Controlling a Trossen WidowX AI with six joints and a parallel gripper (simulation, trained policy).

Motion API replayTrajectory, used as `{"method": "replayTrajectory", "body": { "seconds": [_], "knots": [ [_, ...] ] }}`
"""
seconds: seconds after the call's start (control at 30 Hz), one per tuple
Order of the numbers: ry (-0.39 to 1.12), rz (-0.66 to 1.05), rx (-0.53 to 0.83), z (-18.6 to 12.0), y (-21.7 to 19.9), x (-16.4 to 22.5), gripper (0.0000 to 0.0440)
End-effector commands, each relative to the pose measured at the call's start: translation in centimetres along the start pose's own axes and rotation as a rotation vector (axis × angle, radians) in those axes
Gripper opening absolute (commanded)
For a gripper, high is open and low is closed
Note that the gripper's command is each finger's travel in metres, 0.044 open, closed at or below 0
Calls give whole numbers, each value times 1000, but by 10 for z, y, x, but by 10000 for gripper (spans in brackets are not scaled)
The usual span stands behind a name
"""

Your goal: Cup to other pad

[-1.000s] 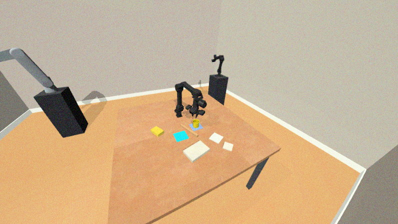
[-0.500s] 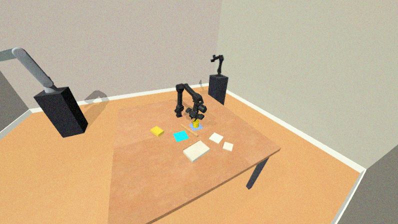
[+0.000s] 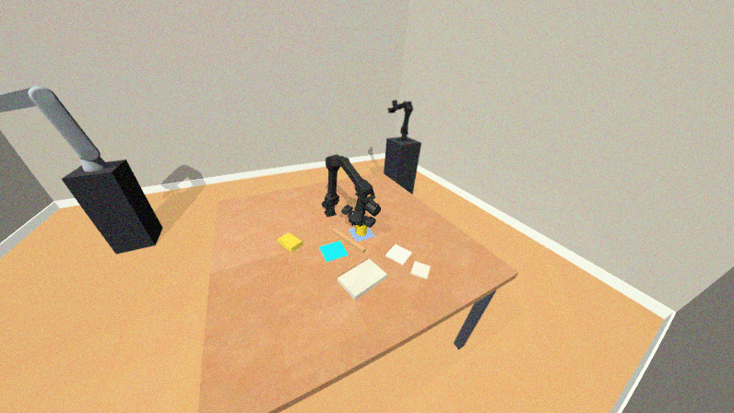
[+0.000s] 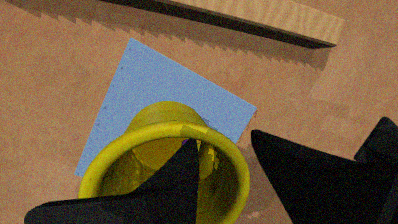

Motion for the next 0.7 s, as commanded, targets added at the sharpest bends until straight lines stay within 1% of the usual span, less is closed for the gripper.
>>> {"method": "replayTrajectory", "body": {
  "seconds": [0.0, 0.13, 0.2, 0.43, 0.67],
  "knots": [
    [-1, -28, 4, 8, 0, 1, 141],
    [-13, -53, -2, 11, -1, 0, 48],
    [-18, -60, -6, 10, -2, 0, 13],
    [-30, -42, -45, -4, -6, -3, 0],
    [-37, 17, -89, -23, -13, -9, 0]
  ]
}}
Point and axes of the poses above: the point midway between the two fingers, 35 mm back from their tips, its own z axis out along the fingers, its own y axis across the jaws, x = y × z, the point moved 9 cm from there along -z, back along the fingers, and after that the axes turned 10 degrees about -z, right-handed, at the moved point
